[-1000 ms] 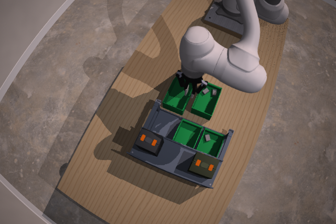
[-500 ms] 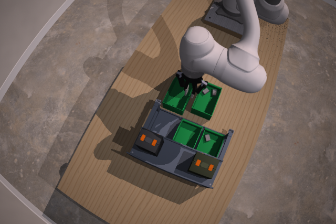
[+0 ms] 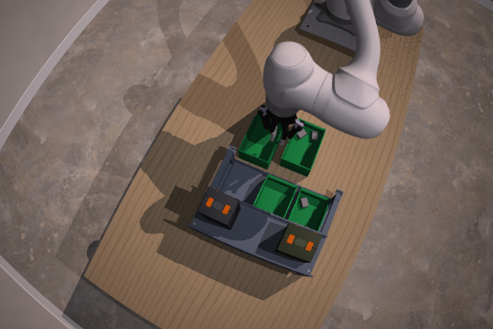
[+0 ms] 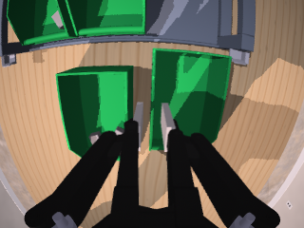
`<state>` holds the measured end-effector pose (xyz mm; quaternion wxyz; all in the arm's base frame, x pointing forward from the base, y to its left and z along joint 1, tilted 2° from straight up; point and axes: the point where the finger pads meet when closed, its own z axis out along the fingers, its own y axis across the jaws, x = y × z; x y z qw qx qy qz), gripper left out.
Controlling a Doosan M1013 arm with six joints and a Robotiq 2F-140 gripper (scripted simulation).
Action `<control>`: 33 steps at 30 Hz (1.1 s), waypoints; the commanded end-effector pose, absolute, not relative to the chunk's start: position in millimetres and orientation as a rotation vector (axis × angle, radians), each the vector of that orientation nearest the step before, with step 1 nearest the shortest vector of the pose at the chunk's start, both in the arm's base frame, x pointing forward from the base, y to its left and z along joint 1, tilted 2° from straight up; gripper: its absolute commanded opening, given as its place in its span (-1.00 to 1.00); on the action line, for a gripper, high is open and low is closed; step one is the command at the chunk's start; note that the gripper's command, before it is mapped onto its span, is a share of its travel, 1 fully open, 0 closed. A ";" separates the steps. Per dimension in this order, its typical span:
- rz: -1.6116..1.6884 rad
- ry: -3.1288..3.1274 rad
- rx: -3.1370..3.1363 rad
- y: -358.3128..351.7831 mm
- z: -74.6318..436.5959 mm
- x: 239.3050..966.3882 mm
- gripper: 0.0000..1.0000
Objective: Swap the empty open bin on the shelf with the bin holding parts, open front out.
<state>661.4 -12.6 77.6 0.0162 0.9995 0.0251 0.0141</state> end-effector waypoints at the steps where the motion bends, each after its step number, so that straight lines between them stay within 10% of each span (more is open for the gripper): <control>1: 0.044 0.078 3.108 -12.7 74.7 661.4 -0.53; 33: 0.044 0.078 3.108 -13.6 44.7 662.3 -0.53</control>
